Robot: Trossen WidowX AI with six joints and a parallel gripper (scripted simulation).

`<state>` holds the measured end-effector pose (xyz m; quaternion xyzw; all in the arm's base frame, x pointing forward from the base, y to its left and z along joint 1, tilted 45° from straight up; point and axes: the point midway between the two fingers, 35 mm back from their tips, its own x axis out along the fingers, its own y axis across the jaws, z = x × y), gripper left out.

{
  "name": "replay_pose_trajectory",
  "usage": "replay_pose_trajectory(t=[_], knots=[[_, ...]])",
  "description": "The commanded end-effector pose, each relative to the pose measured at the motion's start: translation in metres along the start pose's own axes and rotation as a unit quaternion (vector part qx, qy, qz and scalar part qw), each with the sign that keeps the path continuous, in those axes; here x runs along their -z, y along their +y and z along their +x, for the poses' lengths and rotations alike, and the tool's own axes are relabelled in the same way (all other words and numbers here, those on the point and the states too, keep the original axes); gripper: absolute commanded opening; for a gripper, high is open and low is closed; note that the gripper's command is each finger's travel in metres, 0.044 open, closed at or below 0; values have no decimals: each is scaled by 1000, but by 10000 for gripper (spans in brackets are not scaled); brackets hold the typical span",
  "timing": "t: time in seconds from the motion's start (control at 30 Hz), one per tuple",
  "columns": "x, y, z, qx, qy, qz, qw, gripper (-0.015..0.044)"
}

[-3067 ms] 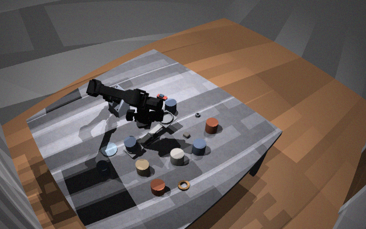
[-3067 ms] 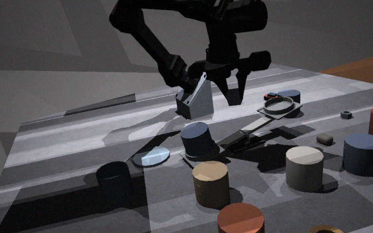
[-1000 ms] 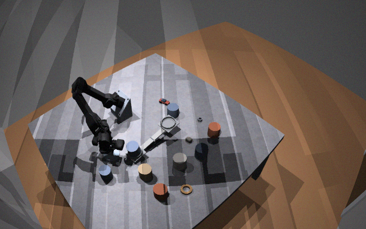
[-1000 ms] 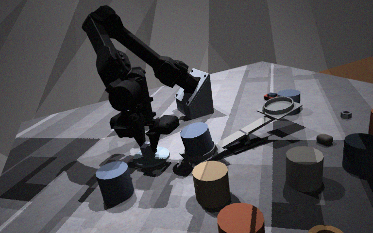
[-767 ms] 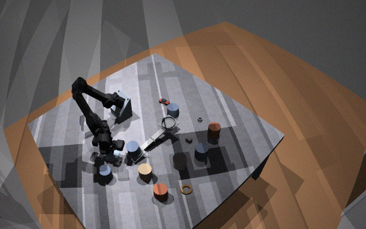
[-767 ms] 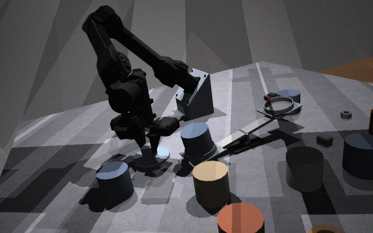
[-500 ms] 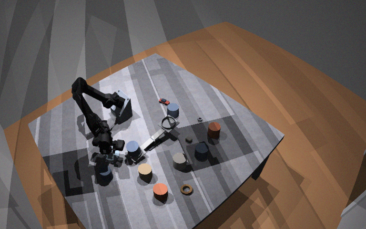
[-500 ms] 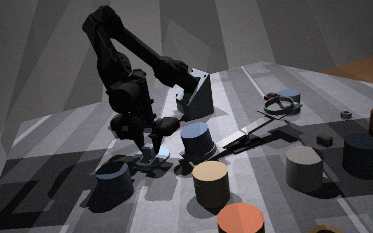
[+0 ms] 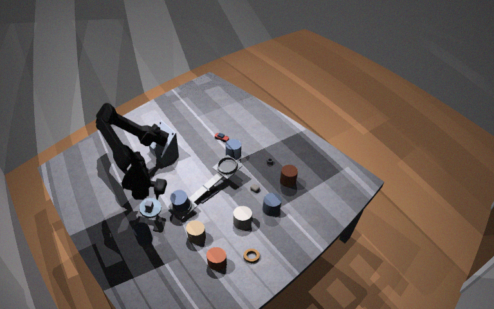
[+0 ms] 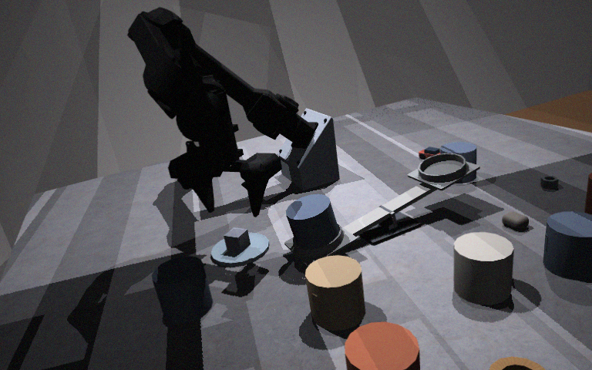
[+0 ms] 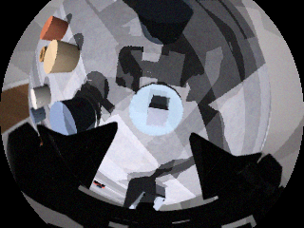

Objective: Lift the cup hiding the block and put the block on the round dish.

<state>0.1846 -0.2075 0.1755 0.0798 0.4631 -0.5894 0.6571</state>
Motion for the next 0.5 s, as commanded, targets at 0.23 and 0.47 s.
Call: replay_pose_trajectory(t=[0.23,0.47], knots=[[1,-2,-39,1,-1,-1,1000,440],[1,-2,-39,1,-1,-1,1000,440]])
